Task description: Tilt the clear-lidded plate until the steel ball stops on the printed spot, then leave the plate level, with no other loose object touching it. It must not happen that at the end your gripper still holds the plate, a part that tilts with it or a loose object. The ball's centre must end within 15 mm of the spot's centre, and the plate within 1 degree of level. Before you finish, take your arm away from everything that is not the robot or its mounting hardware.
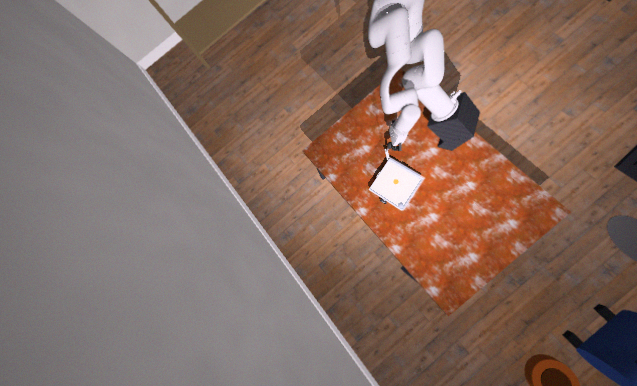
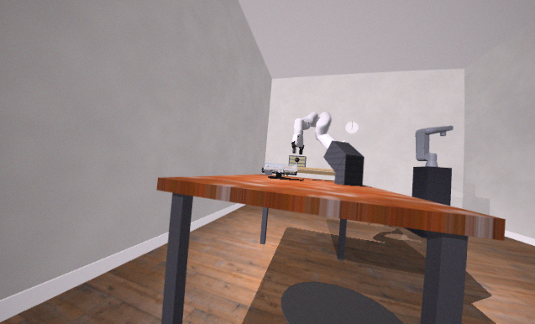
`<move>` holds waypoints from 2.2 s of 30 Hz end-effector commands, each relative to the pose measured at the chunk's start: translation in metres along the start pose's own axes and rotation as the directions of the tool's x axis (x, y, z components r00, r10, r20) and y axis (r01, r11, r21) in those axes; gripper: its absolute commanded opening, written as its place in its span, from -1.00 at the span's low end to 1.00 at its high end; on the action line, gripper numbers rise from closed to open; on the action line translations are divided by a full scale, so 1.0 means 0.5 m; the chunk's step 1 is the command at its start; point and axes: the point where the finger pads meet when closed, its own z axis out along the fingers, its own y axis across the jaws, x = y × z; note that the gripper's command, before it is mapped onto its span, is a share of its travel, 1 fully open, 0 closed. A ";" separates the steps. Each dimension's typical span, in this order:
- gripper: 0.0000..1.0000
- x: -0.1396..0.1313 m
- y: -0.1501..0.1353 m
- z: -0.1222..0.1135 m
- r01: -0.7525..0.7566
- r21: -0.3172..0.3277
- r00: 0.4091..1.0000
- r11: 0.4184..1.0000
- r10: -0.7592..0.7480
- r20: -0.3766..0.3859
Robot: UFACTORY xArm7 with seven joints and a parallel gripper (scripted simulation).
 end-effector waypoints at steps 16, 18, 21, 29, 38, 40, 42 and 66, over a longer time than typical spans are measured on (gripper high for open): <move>0.22 0.000 0.002 -0.001 0.037 -0.008 0.999 0.999 -0.037 0.018; 0.22 0.000 0.002 -0.001 0.037 -0.008 0.999 0.999 -0.037 0.018; 0.22 0.000 0.002 -0.001 0.037 -0.008 0.999 0.999 -0.037 0.018; 0.22 0.000 0.002 -0.001 0.037 -0.008 0.999 0.999 -0.037 0.018; 0.22 0.000 0.002 -0.001 0.037 -0.008 0.999 0.999 -0.037 0.018; 0.22 0.000 0.002 -0.001 0.037 -0.008 0.999 0.999 -0.037 0.018; 0.22 0.000 0.002 -0.001 0.037 -0.008 0.999 0.999 -0.037 0.018; 0.22 0.000 0.002 -0.001 0.037 -0.008 0.999 0.999 -0.037 0.018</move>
